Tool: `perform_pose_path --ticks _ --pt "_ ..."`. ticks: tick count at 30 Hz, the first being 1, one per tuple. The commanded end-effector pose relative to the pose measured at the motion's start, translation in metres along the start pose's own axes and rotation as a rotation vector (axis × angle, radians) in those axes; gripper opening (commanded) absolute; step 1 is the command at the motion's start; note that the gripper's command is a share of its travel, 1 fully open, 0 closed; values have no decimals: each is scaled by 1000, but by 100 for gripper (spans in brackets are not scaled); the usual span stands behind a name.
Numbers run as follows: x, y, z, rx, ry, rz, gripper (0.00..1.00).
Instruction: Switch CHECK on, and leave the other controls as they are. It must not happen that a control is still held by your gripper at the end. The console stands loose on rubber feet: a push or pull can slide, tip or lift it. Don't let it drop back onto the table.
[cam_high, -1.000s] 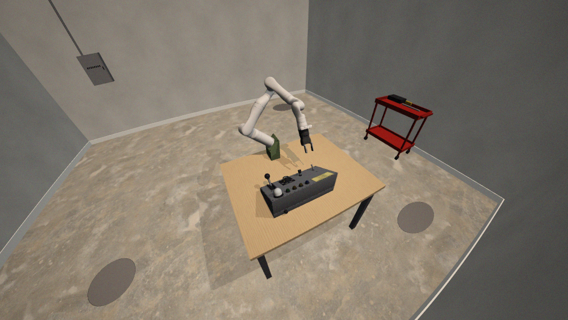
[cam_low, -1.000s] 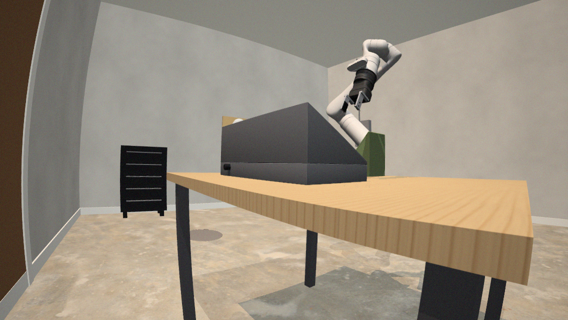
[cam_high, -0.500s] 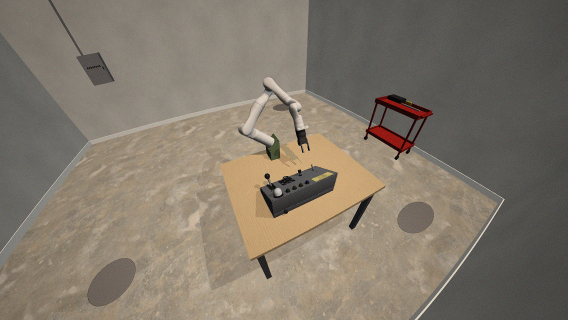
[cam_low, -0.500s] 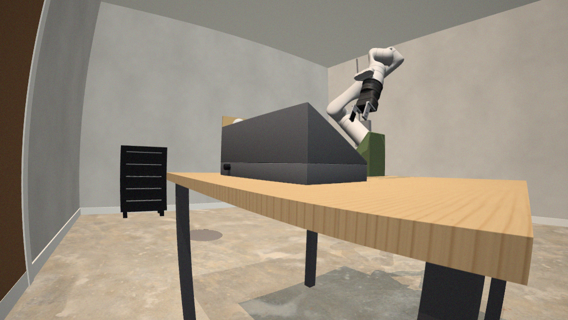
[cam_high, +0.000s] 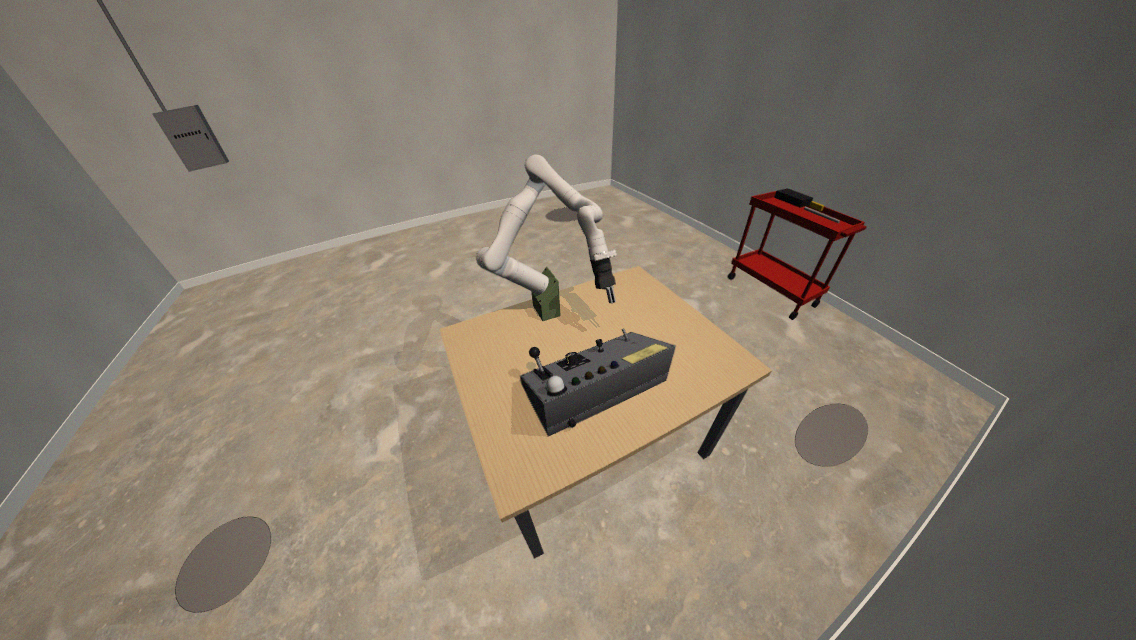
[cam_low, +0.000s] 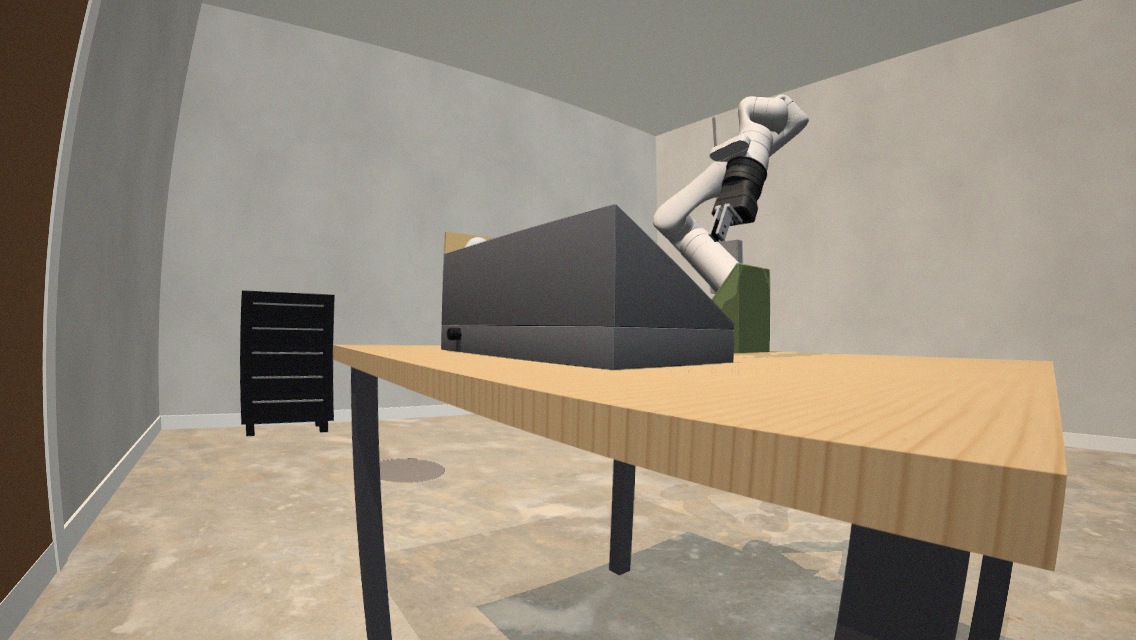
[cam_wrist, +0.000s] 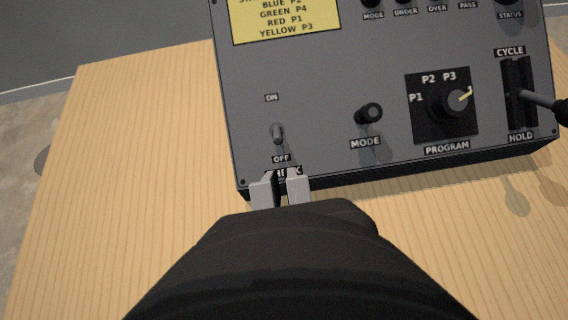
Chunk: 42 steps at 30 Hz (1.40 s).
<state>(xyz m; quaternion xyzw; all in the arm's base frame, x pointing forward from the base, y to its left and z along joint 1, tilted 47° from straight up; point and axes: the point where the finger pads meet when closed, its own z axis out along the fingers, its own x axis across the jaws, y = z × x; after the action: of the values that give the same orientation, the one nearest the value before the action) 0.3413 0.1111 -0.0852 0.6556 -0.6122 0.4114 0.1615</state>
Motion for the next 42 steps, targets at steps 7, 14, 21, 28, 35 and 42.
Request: perform_pose_path --ticks 7,14,21,28,35,42 --pt "0 -1 -1 1 -2 0 0" --pt "0 -1 -1 1 -2 0 0" --pt "0 -1 -1 1 -2 0 0" --pt "0 -1 3 1 -2 0 0" --pt "0 -1 11 1 -2 0 0" --pt "-1 -1 30 1 -2 0 0"
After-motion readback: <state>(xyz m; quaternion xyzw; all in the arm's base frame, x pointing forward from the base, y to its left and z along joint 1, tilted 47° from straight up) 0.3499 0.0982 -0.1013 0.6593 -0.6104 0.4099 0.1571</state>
